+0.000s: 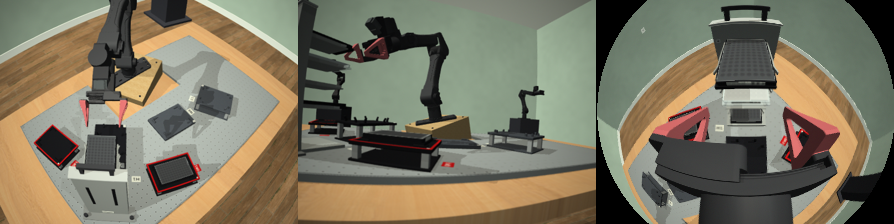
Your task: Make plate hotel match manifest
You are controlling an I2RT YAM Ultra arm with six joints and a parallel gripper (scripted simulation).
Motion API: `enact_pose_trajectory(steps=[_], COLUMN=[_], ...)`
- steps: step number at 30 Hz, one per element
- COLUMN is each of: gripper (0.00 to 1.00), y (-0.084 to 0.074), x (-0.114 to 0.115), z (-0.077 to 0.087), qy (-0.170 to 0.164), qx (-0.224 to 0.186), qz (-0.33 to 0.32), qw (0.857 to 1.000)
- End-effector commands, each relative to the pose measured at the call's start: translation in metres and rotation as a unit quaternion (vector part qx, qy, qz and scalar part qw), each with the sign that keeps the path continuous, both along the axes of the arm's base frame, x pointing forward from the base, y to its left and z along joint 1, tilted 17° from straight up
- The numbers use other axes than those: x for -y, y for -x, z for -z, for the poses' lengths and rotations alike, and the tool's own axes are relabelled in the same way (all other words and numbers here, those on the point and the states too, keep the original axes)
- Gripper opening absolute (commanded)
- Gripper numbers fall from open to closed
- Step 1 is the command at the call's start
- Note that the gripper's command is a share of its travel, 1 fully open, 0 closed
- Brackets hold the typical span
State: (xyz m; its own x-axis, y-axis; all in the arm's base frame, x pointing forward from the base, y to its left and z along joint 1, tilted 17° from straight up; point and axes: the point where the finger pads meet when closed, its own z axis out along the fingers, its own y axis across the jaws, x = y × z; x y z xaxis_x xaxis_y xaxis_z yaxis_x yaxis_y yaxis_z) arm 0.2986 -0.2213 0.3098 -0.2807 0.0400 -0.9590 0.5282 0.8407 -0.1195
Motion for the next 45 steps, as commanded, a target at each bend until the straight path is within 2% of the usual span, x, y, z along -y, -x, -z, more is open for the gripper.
enact_pose_trajectory(steps=[1, 39, 45], gripper=[1.0, 1.0, 1.0], y=[-0.003, -0.04, -0.041], x=[0.0, 0.022, 0.023], z=[-0.009, -0.02, -0.02], qy=[0.005, 0.006, 0.006], qx=[0.008, 0.008, 0.008], qz=[-0.001, -0.001, -0.001], qw=[1.0, 1.0, 1.0])
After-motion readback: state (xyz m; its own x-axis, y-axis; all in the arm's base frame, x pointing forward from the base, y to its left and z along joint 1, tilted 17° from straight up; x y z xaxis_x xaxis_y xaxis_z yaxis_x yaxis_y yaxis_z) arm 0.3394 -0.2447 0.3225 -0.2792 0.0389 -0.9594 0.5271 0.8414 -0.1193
